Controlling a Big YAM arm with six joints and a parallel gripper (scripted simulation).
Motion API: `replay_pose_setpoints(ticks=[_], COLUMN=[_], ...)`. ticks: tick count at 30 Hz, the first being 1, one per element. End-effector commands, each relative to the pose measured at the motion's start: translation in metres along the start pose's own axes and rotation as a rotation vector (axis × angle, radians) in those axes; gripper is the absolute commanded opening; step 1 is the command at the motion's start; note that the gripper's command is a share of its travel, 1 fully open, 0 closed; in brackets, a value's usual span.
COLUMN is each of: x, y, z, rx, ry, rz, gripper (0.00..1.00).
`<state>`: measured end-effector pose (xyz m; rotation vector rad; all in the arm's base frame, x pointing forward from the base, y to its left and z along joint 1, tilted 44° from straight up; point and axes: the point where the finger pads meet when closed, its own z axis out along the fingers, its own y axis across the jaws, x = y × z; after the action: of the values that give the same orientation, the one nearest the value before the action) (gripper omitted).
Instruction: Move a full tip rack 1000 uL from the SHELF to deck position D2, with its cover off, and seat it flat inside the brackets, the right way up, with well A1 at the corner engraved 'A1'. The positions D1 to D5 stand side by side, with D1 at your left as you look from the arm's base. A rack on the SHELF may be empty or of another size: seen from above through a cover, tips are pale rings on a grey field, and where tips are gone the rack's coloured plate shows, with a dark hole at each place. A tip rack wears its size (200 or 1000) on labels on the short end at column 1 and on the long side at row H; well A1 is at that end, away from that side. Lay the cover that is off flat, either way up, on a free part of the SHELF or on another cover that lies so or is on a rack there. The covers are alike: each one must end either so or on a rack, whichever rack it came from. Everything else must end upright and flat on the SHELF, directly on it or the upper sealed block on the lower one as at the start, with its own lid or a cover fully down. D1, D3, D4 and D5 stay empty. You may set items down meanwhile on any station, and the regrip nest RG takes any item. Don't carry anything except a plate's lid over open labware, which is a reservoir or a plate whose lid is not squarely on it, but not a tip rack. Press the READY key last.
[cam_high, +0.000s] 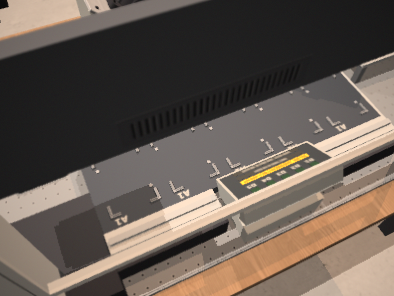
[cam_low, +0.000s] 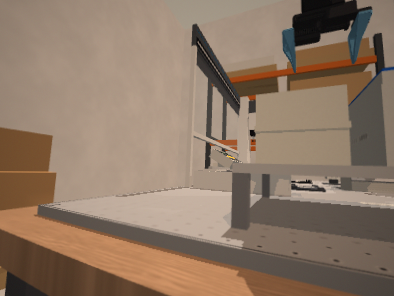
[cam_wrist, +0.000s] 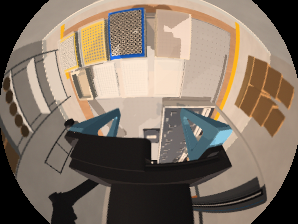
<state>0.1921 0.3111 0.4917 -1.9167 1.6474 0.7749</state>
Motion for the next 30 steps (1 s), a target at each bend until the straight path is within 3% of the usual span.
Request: replay_pose_setpoints(ticks=[1, 6, 8, 9, 11, 23, 25, 26, 30], x=[0.009, 0.035, 0.035, 0.041, 0.05, 0.11, 0.11, 0.117, 0.134], y=[0.006, 0.007, 0.007, -0.001, 0.007, 0.005, 0.005, -0.001, 0.005], z=[-0.016, -0.014, -0.014, -0.006, -0.013, -0.01, -0.01, -0.004, -0.009], rx=[0.029, 0.024, 0.024, 0.011, 0.022, 0.018, 0.018, 0.003, 0.02], ry=[-0.019, -0.014, -0.014, -0.004, -0.012, -0.008, -0.008, -0.001, -0.008], rz=[-0.018, -0.013, -0.013, -0.001, -0.012, -0.007, -0.007, 0.007, -0.009], gripper=[1.0, 1.0, 1.0, 1.0, 1.0, 1.0, 1.0, 1.0, 1.0])
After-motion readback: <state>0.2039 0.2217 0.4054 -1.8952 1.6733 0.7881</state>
